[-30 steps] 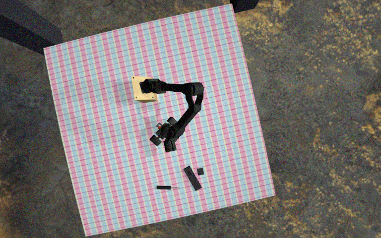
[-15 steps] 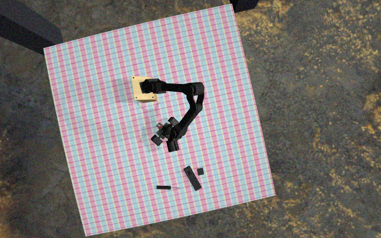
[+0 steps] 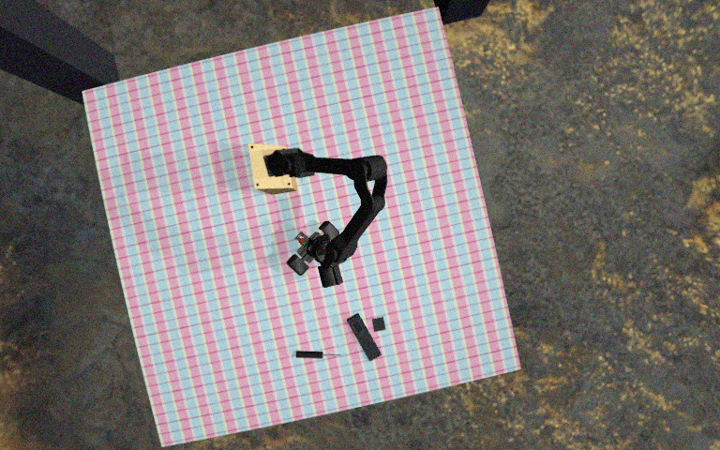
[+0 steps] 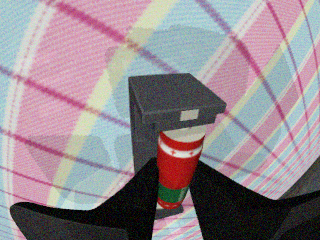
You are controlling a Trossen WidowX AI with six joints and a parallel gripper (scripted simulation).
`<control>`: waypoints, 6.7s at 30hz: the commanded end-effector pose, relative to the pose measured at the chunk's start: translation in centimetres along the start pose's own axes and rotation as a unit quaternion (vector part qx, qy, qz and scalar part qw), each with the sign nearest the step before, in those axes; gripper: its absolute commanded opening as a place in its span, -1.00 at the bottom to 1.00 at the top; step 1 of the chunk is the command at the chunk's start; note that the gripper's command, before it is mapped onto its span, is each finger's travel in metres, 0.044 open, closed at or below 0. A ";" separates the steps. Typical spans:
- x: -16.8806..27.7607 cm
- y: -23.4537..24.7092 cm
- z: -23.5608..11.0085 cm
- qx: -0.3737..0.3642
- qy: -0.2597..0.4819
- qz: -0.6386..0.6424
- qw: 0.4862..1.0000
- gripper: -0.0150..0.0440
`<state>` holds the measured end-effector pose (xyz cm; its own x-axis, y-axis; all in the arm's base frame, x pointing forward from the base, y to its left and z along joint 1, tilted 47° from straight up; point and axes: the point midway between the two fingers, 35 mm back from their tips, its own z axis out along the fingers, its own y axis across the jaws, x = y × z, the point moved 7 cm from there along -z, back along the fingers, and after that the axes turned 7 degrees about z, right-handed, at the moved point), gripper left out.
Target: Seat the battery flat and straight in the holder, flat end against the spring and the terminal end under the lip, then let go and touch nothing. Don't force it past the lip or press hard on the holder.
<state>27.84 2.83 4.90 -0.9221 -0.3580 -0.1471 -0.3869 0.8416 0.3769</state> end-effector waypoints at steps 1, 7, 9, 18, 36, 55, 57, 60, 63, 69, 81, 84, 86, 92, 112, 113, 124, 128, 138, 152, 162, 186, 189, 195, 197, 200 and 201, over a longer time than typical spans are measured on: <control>0.3 0.5 0.6 -0.002 0.020 0.004 1.000 -0.28; 0.2 0.6 0.6 0.005 0.027 0.006 1.000 -0.28; 0.1 0.7 0.6 0.007 0.029 0.007 1.000 -0.28; 0.0 0.7 0.5 0.012 0.034 0.008 0.999 -0.28; 0.0 0.7 0.3 0.014 0.035 0.008 0.999 -0.28; -0.2 0.7 0.1 0.014 0.031 0.008 0.999 -0.28; -0.2 0.7 0.1 0.014 0.031 0.008 0.999 -0.28; -0.2 0.7 0.1 0.014 0.030 0.008 0.999 -0.28; -0.2 0.7 0.1 0.014 0.030 0.008 0.999 -0.28; -0.2 0.7 0.1 0.014 0.029 0.008 0.999 -0.28; -0.2 0.7 0.1 0.014 0.029 0.008 0.999 -0.28; -0.1 0.7 0.1 0.014 0.027 0.008 1.000 -0.28; -0.1 0.7 0.1 0.014 0.026 0.008 1.000 -0.28; -0.1 0.7 0.1 0.014 0.025 0.008 1.000 -0.28; 0.0 0.7 0.1 0.013 0.023 0.008 1.000 -0.28; 0.0 0.7 0.1 0.013 0.023 0.008 1.000 -0.28; 0.1 0.7 0.1 0.013 0.020 0.008 1.000 -0.28; 0.1 0.7 0.1 0.013 0.020 0.008 1.000 -0.28; 0.2 0.7 0.1 0.013 0.017 0.008 1.000 -0.28; 0.2 0.7 0.1 0.013 0.014 0.008 1.000 -0.28; 0.3 0.7 0.1 0.013 0.012 0.008 1.000 -0.28; 0.4 0.7 0.2 0.013 0.005 0.008 1.000 -0.28; 0.5 0.7 0.2 0.013 0.003 0.009 1.000 -0.28; 0.5 0.7 0.1 0.014 0.001 0.008 1.000 -0.28; 0.5 0.7 0.1 0.014 0.001 0.008 1.000 -0.28; 0.6 0.7 0.1 0.014 0.000 0.009 1.000 -0.28; 0.6 0.7 0.1 0.014 0.000 0.009 1.000 -0.28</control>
<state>27.32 3.29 5.11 -0.9245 -0.3493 -0.1525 -0.3811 0.8558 0.3499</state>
